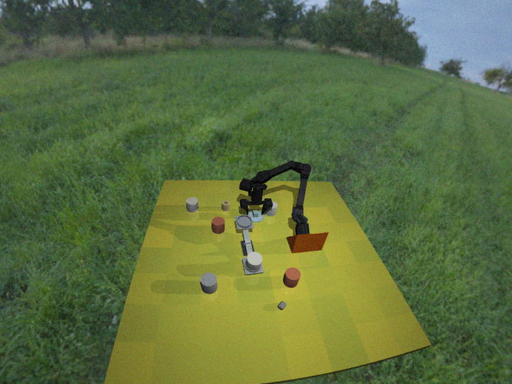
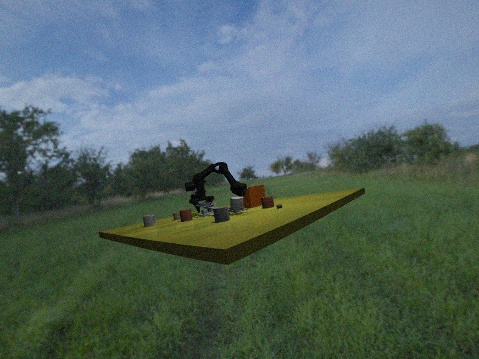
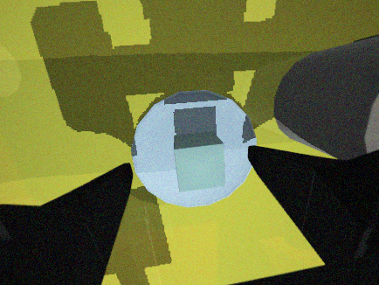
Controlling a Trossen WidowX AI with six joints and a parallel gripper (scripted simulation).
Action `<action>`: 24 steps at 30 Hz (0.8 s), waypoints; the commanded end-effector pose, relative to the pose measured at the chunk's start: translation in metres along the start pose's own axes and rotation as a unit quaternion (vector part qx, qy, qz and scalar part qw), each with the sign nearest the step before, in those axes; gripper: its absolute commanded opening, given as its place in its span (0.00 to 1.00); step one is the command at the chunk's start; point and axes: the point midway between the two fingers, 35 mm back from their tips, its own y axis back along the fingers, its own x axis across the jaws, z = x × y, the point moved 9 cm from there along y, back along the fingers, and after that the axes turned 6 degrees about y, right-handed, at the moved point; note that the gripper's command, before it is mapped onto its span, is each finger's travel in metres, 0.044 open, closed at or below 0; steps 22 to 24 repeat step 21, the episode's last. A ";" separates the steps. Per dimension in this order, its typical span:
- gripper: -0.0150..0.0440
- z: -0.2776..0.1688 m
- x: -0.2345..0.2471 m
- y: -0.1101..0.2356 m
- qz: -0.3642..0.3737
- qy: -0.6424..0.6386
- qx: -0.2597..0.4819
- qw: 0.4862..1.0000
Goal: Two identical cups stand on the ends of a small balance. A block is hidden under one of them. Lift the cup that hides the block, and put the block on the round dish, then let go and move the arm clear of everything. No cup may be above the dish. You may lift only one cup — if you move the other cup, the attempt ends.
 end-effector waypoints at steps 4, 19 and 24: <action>1.00 0.002 0.009 0.015 0.010 0.011 -0.009 1.000; 1.00 -0.001 0.001 0.096 -0.001 -0.001 0.010 1.000; 1.00 -0.001 0.000 0.098 -0.001 0.000 0.010 1.000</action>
